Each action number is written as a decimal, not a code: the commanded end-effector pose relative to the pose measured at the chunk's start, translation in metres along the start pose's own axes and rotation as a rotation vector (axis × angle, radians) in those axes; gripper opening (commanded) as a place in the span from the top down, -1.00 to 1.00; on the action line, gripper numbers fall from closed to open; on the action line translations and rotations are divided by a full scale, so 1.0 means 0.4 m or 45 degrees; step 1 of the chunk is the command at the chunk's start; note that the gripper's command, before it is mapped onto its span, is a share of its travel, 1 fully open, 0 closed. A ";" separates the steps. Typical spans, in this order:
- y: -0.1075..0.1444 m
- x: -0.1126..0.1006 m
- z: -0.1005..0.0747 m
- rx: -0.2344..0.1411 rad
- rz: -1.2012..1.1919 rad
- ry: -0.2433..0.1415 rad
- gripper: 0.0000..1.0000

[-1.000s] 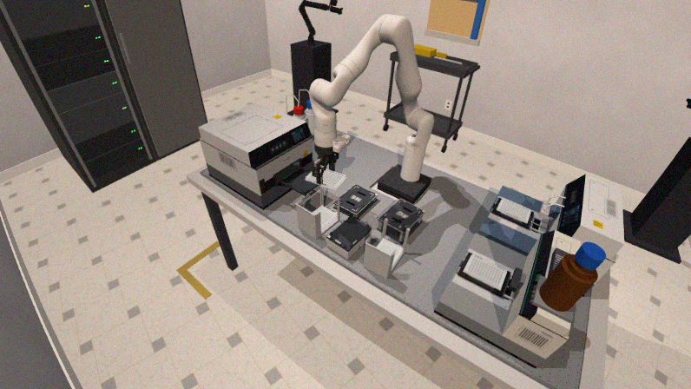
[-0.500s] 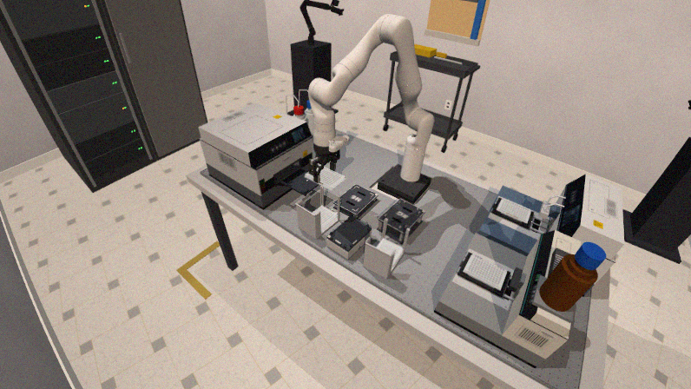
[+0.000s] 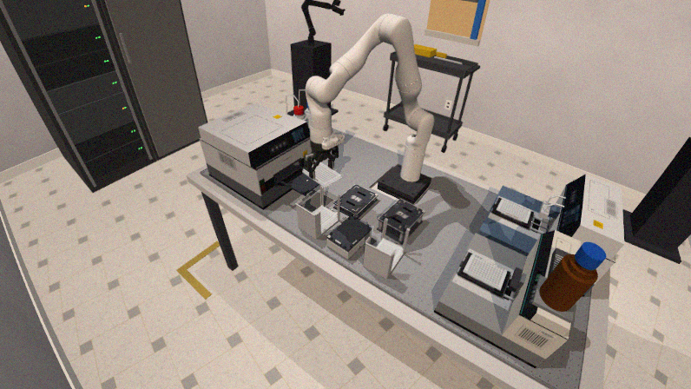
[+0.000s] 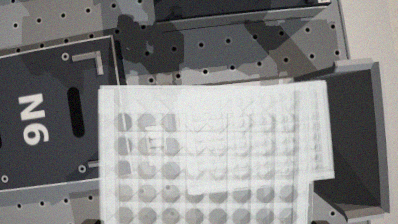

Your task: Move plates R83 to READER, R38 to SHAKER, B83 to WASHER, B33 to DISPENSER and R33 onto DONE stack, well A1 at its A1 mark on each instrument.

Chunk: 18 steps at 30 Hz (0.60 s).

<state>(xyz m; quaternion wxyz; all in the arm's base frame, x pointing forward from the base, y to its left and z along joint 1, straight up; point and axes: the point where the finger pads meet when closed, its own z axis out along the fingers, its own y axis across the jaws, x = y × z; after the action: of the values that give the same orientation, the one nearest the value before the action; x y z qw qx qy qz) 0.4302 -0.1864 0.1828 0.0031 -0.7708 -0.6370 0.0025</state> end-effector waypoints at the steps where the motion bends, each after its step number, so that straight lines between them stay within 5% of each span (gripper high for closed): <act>1: 0.008 0.004 -0.002 -0.009 0.052 0.002 -0.88; 18: -0.004 -0.054 -0.002 -0.001 0.278 0.004 -0.88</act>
<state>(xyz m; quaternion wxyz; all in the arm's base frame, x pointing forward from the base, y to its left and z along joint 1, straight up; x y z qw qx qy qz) 0.4249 -0.2055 0.1830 0.0017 -0.8256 -0.5642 0.0019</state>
